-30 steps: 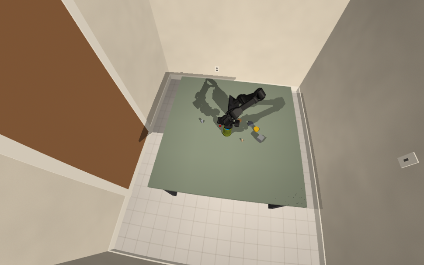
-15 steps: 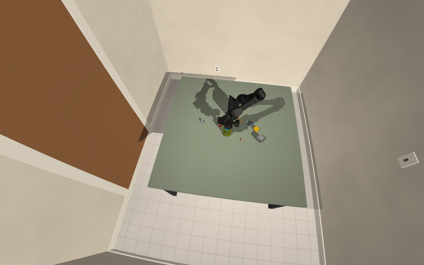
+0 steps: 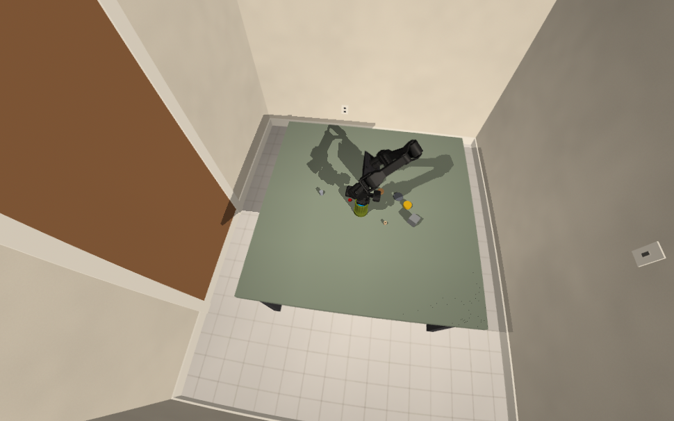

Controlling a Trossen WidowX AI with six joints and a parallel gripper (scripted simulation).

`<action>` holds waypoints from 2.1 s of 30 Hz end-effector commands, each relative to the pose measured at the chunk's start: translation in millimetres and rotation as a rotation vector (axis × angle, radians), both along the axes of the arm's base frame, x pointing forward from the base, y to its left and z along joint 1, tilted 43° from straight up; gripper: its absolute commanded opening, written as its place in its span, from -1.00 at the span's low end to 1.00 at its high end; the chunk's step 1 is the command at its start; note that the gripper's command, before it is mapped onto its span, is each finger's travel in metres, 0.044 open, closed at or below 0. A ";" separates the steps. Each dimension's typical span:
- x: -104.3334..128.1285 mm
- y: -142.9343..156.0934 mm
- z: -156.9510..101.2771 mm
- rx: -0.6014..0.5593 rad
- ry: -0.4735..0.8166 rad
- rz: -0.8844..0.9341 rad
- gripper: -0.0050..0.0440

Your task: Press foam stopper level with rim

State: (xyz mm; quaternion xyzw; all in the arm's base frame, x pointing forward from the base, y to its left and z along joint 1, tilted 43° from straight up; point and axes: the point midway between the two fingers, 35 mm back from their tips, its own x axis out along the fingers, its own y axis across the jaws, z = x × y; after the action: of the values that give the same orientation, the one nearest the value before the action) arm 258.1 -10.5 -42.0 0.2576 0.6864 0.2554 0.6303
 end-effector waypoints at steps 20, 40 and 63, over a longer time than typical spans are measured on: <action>-1.8 -3.2 5.6 0.003 0.017 0.009 -0.80; 9.7 -50.7 52.6 0.007 0.015 -0.005 -0.80; 9.7 -50.7 52.6 0.007 0.015 -0.005 -0.80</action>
State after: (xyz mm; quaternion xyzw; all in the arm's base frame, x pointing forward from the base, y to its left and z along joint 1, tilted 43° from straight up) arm 267.8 -61.2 10.9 0.2621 0.6897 0.2553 0.6249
